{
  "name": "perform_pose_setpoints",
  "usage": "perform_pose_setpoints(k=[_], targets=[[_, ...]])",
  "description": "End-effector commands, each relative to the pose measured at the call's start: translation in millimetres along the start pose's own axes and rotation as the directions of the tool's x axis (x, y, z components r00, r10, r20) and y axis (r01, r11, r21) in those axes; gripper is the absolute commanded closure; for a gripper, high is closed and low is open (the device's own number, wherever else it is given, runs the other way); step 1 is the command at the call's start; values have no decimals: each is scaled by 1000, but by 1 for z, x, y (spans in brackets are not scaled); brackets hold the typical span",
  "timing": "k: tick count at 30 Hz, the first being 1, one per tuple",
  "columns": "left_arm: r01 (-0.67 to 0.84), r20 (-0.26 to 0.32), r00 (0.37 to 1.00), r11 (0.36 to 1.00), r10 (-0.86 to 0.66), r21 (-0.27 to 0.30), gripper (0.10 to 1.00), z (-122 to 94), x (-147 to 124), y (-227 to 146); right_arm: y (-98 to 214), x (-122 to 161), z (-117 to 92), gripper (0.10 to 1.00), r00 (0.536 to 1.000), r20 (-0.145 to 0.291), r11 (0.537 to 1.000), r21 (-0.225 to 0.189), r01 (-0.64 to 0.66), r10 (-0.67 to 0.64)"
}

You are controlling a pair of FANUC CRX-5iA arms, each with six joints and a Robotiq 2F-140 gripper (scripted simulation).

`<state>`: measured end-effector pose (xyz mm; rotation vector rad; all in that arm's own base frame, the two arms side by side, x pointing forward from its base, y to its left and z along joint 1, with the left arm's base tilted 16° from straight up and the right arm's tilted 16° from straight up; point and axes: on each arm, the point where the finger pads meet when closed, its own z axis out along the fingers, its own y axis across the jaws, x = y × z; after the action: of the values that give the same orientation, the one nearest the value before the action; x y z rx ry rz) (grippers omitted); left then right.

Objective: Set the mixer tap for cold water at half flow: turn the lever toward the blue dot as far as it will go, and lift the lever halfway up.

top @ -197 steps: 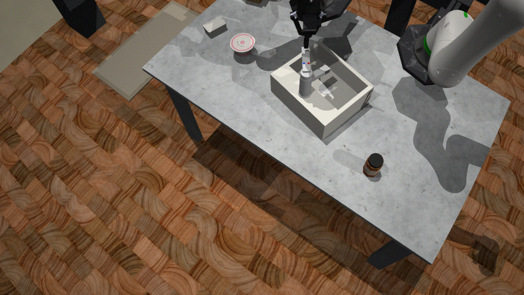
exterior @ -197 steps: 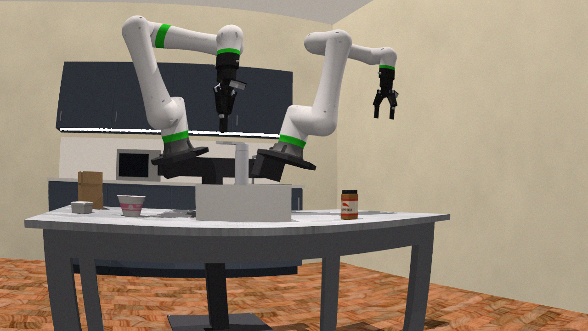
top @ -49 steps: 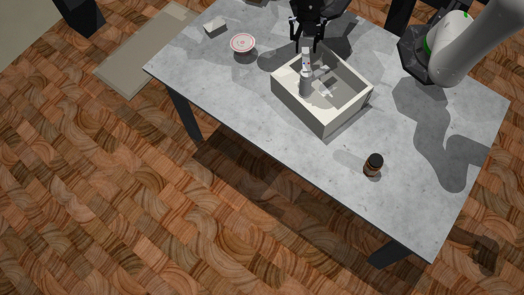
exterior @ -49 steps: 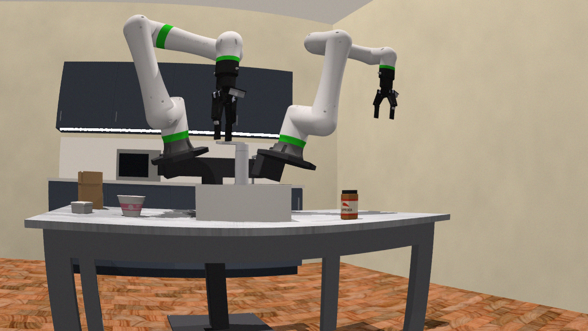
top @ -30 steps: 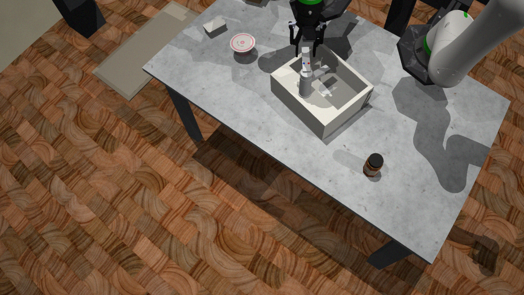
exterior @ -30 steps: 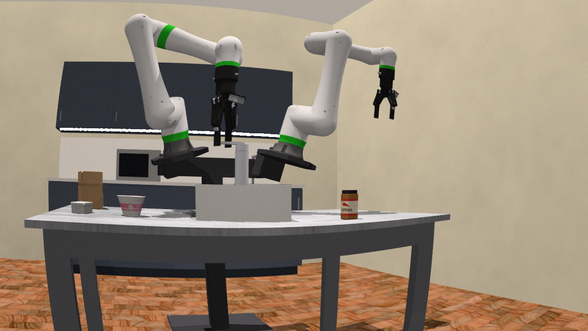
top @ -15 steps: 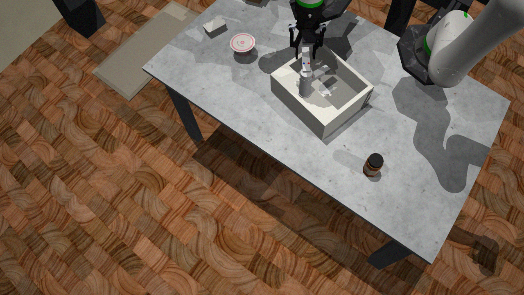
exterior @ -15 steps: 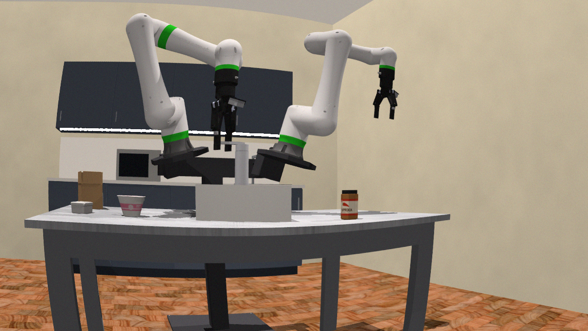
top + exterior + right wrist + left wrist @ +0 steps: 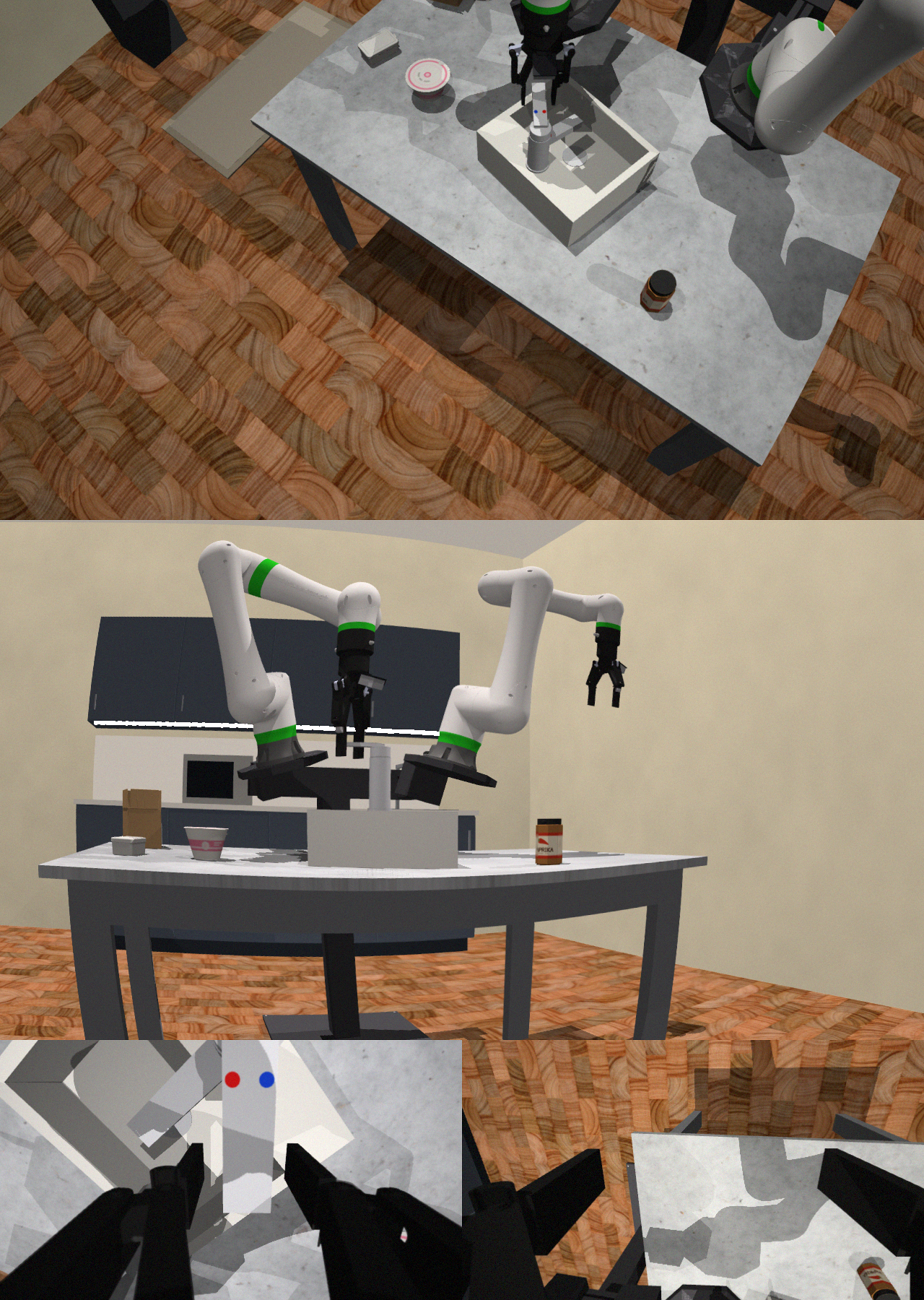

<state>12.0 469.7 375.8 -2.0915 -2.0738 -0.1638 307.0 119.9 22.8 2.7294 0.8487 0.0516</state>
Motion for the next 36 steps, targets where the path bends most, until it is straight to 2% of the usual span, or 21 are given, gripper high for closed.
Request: perform_pose_setpoints(k=[1, 28, 29, 36], targets=[[0, -2, 1000, 1000, 0, 0, 98, -1, 0, 0, 0, 1, 0, 643, 1000, -1, 1000, 0, 0, 0], [0, -2, 1000, 1000, 0, 0, 98, -1, 0, 0, 0, 1, 0, 643, 1000, -1, 1000, 0, 0, 0], [0, -2, 1000, 1000, 0, 0, 98, -1, 0, 0, 0, 1, 0, 999, 1000, -1, 1000, 0, 0, 0], [0, -2, 1000, 1000, 0, 0, 98, -1, 0, 0, 0, 1, 0, 999, 1000, -1, 1000, 0, 0, 0]])
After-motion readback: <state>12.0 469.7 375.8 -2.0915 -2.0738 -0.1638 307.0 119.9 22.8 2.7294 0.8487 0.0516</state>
